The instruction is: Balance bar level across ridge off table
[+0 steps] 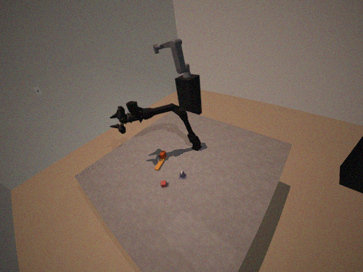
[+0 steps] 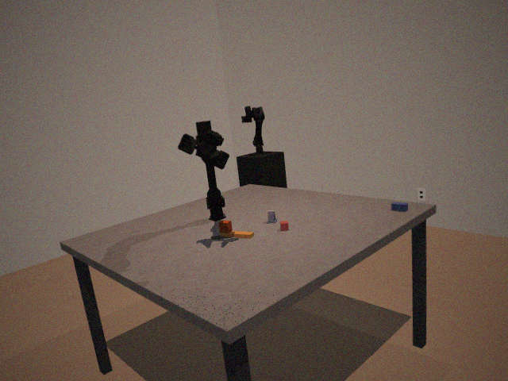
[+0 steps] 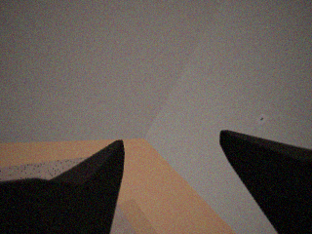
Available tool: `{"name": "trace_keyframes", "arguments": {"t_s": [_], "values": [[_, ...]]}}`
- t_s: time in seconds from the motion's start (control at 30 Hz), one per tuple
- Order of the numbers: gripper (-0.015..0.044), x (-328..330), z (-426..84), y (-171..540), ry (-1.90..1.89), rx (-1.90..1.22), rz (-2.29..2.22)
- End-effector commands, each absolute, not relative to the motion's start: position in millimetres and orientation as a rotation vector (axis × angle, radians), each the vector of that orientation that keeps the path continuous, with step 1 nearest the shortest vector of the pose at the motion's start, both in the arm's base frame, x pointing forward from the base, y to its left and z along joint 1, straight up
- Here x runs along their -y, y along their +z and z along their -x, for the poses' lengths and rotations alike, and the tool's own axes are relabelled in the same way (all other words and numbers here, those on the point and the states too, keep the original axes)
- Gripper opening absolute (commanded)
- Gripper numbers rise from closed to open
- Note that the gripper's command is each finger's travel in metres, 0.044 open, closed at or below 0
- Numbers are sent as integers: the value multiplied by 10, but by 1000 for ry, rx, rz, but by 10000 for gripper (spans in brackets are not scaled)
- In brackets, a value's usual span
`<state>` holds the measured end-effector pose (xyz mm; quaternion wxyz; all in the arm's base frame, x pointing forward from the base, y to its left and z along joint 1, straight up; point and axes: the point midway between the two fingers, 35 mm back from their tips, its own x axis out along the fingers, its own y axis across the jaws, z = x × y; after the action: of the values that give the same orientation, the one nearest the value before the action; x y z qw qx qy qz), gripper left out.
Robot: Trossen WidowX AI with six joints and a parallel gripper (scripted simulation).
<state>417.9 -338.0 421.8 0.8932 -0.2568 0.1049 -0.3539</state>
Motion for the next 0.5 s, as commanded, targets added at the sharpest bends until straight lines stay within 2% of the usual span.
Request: {"name": "trace_keyframes", "arguments": {"t_s": [0.0, 0.47], "values": [[315, 3287, -4244, 3926, -669, -324, 518], [315, 2756, -4232, 2896, -402, -732, 447]]}}
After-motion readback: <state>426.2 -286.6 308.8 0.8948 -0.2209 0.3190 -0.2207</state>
